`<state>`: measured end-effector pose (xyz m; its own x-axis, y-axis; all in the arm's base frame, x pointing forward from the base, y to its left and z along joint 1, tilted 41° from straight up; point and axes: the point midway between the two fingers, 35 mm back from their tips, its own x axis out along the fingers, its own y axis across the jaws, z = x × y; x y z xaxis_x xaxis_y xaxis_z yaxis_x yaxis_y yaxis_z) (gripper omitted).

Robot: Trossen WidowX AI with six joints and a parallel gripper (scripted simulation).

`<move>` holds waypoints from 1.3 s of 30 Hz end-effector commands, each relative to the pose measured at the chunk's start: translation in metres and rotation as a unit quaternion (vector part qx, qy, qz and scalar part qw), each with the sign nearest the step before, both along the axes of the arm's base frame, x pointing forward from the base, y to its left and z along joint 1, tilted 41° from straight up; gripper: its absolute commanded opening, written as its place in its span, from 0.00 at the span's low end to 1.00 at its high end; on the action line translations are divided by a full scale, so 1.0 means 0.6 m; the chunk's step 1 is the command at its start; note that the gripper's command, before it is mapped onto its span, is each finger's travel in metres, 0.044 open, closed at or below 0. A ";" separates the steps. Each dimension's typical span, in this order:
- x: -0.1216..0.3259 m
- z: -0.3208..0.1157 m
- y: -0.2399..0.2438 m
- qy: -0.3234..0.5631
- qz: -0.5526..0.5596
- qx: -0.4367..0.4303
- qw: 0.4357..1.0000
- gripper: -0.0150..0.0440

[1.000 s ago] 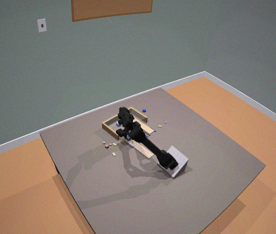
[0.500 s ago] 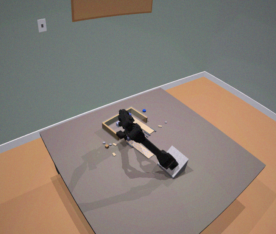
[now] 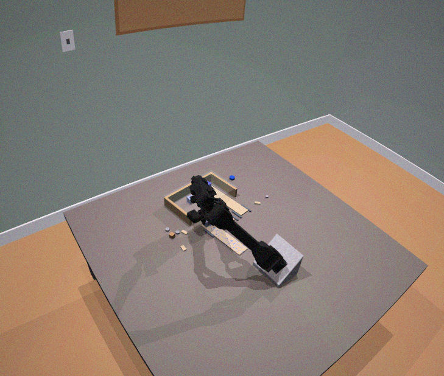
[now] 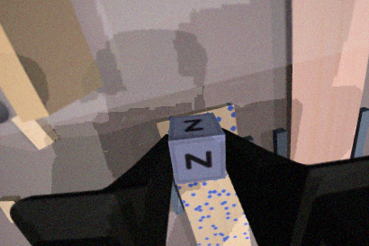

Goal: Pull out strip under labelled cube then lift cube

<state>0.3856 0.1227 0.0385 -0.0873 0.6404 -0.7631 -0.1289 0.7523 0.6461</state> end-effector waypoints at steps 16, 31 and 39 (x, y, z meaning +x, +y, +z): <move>-0.092 0.040 -0.076 0.006 -0.002 0.001 1.000 0.25; -0.155 0.040 -0.103 0.007 -0.002 0.000 1.000 0.25; -0.151 0.076 -0.134 0.007 -0.002 0.000 1.000 0.25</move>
<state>0.2936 0.0454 0.0774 -0.1021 0.6467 -0.7558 -0.1004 0.7492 0.6546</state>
